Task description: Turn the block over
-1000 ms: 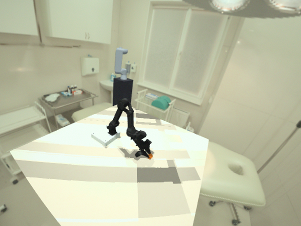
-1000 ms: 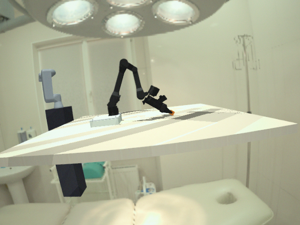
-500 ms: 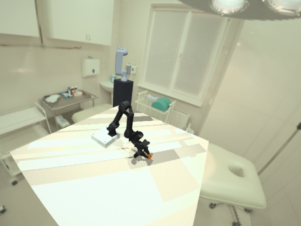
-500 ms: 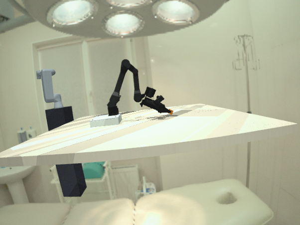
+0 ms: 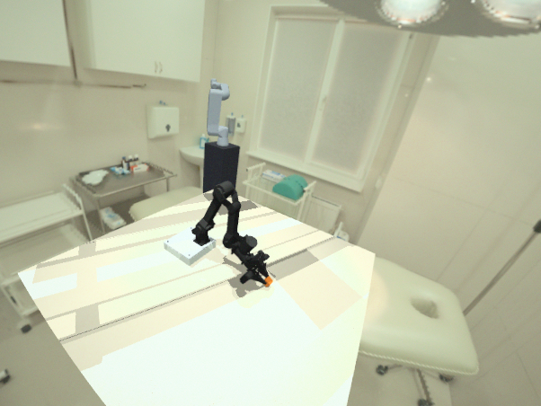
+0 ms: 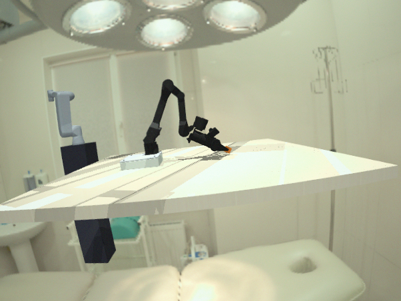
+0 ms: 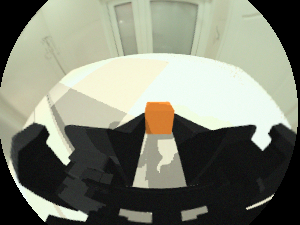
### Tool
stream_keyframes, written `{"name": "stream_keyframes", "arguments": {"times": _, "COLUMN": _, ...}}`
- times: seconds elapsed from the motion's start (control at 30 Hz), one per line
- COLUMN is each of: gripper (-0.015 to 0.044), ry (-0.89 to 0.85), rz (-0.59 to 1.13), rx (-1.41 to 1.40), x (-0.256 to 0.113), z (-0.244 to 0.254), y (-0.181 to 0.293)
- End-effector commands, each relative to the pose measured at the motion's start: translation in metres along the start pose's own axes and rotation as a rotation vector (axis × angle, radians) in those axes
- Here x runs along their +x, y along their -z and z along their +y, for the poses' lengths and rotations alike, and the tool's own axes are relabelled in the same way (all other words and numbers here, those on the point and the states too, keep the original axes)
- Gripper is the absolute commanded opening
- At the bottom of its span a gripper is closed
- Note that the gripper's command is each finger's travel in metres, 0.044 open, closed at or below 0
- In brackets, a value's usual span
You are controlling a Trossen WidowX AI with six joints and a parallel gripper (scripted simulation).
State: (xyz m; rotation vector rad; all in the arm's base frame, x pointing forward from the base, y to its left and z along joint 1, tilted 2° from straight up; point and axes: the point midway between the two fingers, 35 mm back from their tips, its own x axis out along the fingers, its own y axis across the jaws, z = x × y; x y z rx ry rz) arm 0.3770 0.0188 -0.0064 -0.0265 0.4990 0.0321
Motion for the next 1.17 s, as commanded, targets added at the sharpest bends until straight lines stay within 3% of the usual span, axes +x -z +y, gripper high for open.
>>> {"name": "stream_keyframes", "arguments": {"times": 0.0, "gripper": 0.021, "ry": 0.004, "rz": -0.003, "rx": -0.006, "x": -0.0002, "z": -0.0005, "y": -0.0006}}
{"name": "stream_keyframes", "arguments": {"times": 0.3, "gripper": 0.044, "ry": 0.004, "rz": -0.003, "rx": -0.006, "x": -0.0002, "z": -0.0005, "y": -0.0006}}
{"name": "stream_keyframes", "arguments": {"times": 1.13, "gripper": 0.044, "ry": 0.004, "rz": -0.003, "rx": -0.006, "x": -0.0002, "z": -0.0005, "y": -0.0006}}
